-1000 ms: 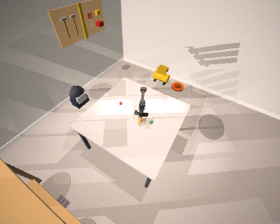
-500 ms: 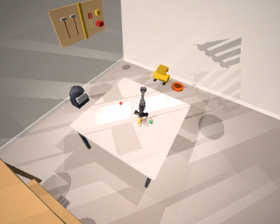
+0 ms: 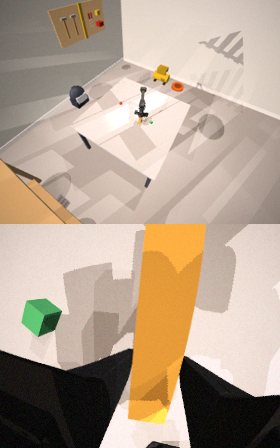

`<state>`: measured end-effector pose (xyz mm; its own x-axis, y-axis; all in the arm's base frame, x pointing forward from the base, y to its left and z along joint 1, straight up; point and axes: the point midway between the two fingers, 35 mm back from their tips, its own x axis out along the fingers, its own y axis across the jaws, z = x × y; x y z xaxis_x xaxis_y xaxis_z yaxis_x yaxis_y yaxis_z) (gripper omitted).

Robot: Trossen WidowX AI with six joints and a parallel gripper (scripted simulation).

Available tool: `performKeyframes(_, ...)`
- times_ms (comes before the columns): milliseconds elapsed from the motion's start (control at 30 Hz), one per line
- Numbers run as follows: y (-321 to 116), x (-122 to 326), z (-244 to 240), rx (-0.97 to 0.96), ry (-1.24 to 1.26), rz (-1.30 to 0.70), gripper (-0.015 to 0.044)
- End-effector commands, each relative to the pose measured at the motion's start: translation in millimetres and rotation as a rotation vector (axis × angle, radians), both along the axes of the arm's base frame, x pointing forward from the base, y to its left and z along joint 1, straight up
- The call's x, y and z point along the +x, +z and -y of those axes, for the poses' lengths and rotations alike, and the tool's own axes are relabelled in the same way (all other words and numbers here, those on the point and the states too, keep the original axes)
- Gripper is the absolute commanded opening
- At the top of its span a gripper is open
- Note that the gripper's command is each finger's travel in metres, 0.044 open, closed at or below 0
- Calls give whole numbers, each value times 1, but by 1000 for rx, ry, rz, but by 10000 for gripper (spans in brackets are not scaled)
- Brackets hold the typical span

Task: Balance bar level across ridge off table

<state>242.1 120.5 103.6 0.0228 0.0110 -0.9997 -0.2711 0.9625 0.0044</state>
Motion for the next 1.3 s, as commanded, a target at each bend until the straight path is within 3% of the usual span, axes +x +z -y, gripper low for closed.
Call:
performKeyframes(0,0,0,0,0,0,0,173)
performKeyframes(467,0,0,0,0,0,0,185)
performKeyframes(800,0,0,0,0,0,0,440)
performKeyframes(933,8,1,-1,0,0,0,440)
performKeyframes(1167,92,-1,0,1,0,0,440)
performKeyframes(1267,100,-2,1,1,0,0,440)
